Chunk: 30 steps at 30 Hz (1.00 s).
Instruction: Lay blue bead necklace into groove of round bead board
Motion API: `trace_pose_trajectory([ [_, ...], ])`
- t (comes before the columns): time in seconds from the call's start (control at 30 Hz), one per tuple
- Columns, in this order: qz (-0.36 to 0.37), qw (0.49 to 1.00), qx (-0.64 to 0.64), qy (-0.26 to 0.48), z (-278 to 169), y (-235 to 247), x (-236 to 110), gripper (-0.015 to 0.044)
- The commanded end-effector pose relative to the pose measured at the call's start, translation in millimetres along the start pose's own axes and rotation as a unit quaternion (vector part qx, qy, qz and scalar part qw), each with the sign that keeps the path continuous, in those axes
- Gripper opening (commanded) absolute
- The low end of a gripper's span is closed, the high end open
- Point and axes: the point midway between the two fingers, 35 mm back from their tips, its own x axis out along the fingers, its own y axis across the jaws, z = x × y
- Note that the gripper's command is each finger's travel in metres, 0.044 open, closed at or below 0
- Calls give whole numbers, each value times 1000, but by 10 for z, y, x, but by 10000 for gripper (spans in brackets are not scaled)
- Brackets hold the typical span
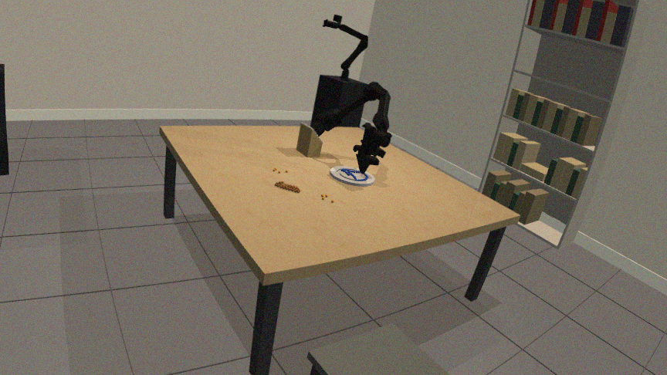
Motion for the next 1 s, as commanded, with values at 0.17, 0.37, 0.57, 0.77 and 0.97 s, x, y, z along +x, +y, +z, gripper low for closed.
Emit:
trace_pose_trajectory([
  [0.17,0,1000,0,0,-1,1,5,0],
  [0.37,0,1000,0,0,-1,1,5,0],
  [0.57,0,1000,0,0,-1,1,5,0],
  [0.77,0,1000,0,0,-1,1,5,0],
  [0.97,0,1000,0,0,-1,1,5,0],
])
